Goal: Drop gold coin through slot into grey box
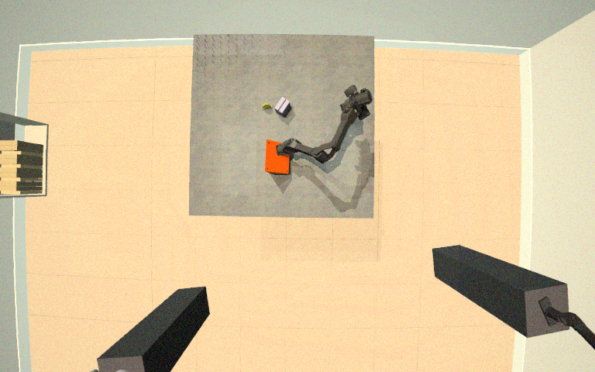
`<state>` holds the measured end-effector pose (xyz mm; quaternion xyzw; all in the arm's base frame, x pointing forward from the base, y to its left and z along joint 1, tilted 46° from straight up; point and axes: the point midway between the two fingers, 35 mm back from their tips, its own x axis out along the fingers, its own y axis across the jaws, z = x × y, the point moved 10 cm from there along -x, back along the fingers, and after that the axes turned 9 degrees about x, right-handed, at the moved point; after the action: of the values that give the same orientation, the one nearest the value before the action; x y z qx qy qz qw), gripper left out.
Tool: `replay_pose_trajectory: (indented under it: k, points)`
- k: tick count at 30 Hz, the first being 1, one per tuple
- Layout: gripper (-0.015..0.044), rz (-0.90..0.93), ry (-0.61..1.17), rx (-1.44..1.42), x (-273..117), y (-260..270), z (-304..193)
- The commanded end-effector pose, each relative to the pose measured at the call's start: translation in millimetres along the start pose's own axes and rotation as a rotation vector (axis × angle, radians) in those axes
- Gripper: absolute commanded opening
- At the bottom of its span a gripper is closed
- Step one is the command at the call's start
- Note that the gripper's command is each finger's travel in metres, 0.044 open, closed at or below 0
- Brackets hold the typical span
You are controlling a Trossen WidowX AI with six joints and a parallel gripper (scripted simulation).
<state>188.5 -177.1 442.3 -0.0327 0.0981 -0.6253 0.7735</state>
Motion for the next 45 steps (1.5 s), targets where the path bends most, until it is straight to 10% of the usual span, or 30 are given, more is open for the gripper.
replay_pose_trajectory:
  k: [1, 25, 45]
  points:
    - [0.0161, 0.084, 0.103, 0.053, 10.0, 43.8, -21.0]
    - [0.0161, 0.089, 0.795, 0.237, -88.2, 280.1, -239.6]
    - [0.0161, -0.294, 0.716, 0.269, -205.7, 294.2, -397.5]
